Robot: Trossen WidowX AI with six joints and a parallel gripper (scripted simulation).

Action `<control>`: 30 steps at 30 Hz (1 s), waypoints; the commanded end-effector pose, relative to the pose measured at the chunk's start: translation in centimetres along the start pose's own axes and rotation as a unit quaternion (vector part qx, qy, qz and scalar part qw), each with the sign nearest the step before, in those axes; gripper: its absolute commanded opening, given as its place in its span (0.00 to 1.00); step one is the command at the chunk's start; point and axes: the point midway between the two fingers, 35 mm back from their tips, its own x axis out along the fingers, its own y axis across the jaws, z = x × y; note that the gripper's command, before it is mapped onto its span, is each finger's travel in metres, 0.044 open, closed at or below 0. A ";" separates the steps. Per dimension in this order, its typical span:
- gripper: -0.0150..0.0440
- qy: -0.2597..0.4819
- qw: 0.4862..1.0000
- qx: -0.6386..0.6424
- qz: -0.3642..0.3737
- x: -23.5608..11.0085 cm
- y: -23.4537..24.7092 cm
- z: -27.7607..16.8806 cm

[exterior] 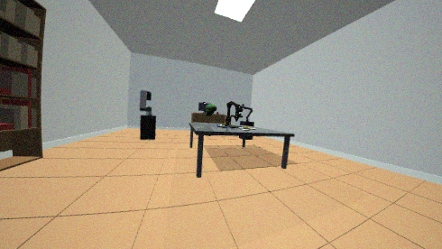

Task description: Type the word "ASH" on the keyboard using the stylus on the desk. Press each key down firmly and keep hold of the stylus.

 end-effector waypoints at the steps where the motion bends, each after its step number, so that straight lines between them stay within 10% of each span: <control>1: 0.48 0.012 0.997 -0.079 0.004 0.2 0.6 -0.2; 7: 0.51 0.056 0.914 -0.400 0.035 0.9 3.3 -0.9; 14: 0.51 0.081 0.693 -0.710 0.096 1.8 6.4 -2.1; 30: 0.51 0.075 0.341 -0.919 0.184 2.6 9.8 -4.0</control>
